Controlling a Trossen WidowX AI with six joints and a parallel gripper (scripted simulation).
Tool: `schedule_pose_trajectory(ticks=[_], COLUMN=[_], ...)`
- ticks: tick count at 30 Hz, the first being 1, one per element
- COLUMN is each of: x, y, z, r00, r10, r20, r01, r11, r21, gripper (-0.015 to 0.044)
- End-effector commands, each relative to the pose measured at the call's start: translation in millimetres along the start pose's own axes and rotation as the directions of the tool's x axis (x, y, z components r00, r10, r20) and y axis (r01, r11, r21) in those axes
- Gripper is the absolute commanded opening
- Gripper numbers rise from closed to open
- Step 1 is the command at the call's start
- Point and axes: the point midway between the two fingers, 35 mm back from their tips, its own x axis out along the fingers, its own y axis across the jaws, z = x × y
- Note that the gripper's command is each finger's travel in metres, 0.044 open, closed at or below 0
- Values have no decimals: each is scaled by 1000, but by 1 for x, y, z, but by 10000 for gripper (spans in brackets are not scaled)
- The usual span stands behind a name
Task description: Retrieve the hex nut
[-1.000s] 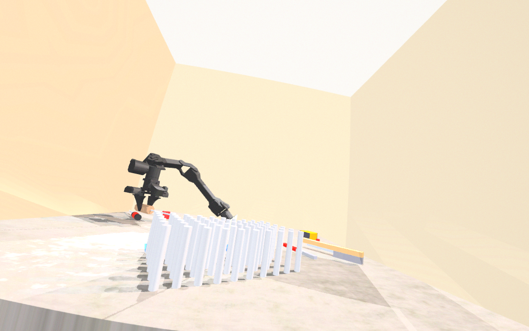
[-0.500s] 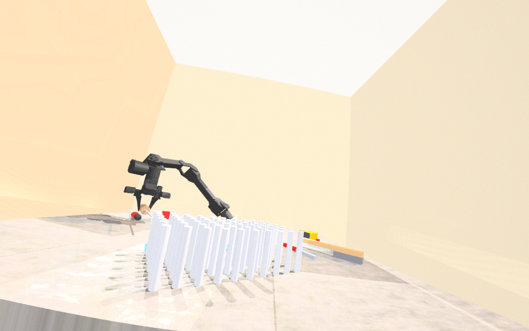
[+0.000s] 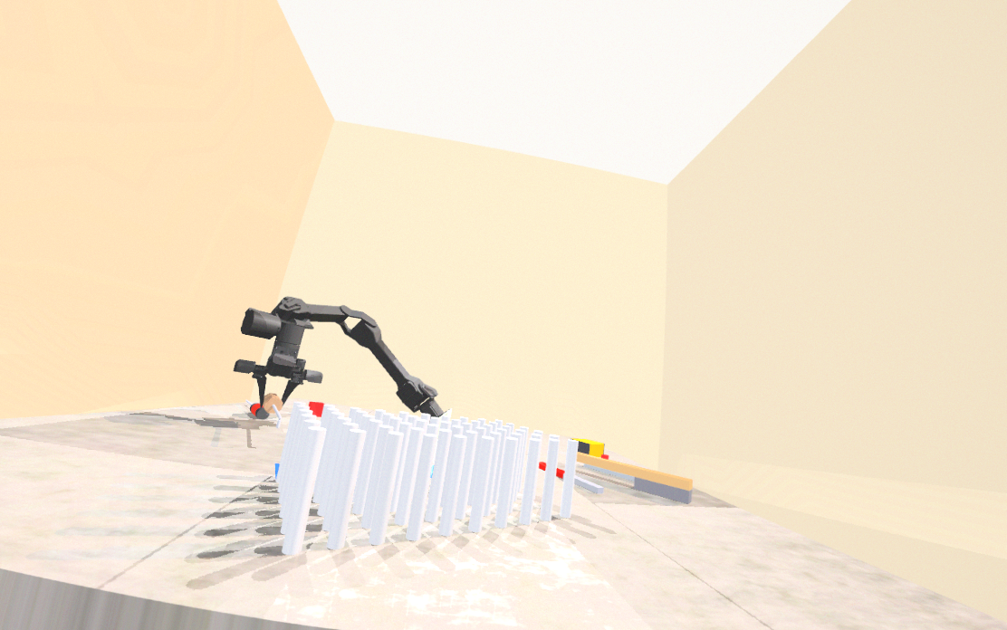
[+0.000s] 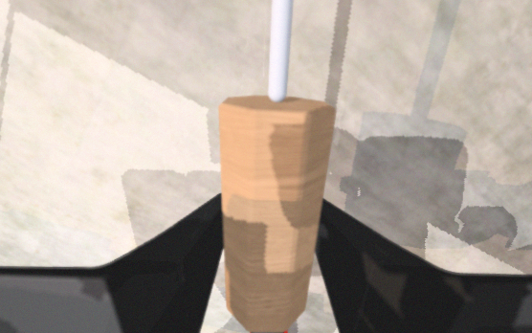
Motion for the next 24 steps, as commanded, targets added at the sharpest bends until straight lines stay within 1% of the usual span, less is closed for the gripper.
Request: schedule_pose_trajectory(ticks=[1,24], x=[6,44], y=[1,2], z=[1,0], r00=[1000,1000], r10=[4,-2], r20=[4,-4], r01=[-4,3], r11=[1000,1000], r21=[-4,2], gripper=[0,0])
